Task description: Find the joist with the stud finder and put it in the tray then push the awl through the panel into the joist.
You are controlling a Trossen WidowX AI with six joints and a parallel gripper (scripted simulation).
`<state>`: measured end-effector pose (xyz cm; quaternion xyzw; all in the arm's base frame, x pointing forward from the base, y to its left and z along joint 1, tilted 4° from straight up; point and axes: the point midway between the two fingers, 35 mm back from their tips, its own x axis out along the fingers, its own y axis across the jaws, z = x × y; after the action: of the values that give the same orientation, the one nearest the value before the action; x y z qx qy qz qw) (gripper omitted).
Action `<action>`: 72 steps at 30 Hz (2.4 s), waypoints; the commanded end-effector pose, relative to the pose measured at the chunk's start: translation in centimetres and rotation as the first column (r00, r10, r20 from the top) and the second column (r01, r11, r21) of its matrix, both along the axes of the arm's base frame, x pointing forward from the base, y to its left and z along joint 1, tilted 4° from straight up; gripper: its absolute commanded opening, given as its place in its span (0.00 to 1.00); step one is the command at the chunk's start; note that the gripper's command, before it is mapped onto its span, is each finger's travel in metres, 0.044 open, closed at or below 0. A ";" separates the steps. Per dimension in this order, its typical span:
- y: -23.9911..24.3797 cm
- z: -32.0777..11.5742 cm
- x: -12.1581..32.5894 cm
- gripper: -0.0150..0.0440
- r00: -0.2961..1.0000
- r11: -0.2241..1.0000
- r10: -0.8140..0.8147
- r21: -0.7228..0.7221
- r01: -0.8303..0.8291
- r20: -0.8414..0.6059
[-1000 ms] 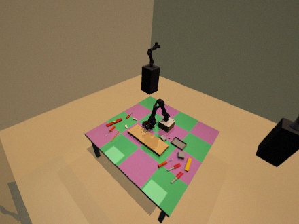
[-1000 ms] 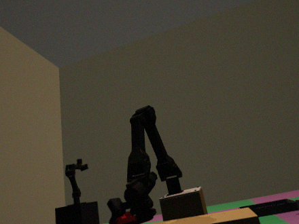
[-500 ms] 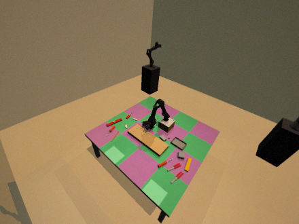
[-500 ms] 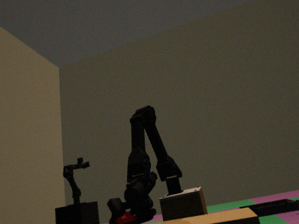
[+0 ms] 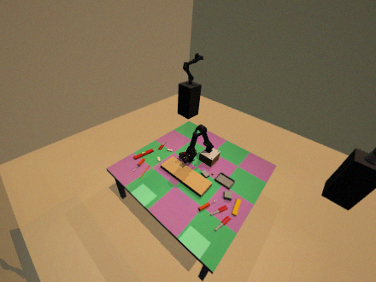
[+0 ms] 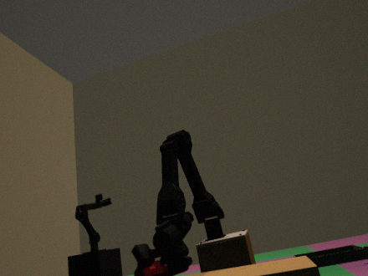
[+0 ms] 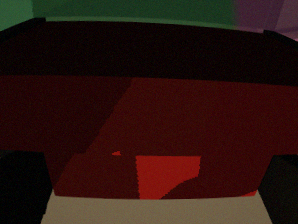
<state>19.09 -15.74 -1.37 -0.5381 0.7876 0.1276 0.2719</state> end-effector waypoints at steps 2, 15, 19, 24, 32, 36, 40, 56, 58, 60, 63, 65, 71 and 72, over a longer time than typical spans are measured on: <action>0.2 -0.3 0.1 0.90 1.000 1.000 -0.006 0.015 0.006 0.010; 0.4 -0.3 0.3 0.90 1.000 1.000 -0.006 0.015 0.006 0.010; 0.4 -0.3 0.3 0.90 1.000 1.000 -0.006 0.015 0.006 0.010; 0.4 -0.3 0.3 0.90 1.000 1.000 -0.006 0.015 0.006 0.010; 0.4 -0.3 0.3 0.90 1.000 1.000 -0.006 0.015 0.006 0.010; 0.4 -0.3 0.3 0.90 1.000 1.000 -0.006 0.015 0.006 0.010; 0.4 -0.3 0.3 0.90 1.000 1.000 -0.006 0.015 0.006 0.010; 0.2 -0.1 0.1 0.90 1.000 1.000 -0.002 -0.003 0.002 -0.001; 0.1 0.0 0.1 0.90 1.000 1.000 -0.002 -0.004 0.002 -0.002; 0.1 0.0 0.1 0.90 1.000 1.000 -0.002 -0.004 0.002 -0.002; 0.1 0.0 0.1 0.90 1.000 1.000 -0.002 -0.004 0.002 -0.002; 0.1 0.0 0.1 0.90 1.000 1.000 -0.002 -0.004 0.002 -0.002; 0.1 0.0 0.1 1.00 1.000 1.000 -0.001 -0.005 0.001 -0.002; 0.1 0.0 0.1 1.00 1.000 1.000 -0.001 -0.005 0.001 -0.002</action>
<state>19.18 -15.60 -1.39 -0.5380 0.7886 0.1263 0.2698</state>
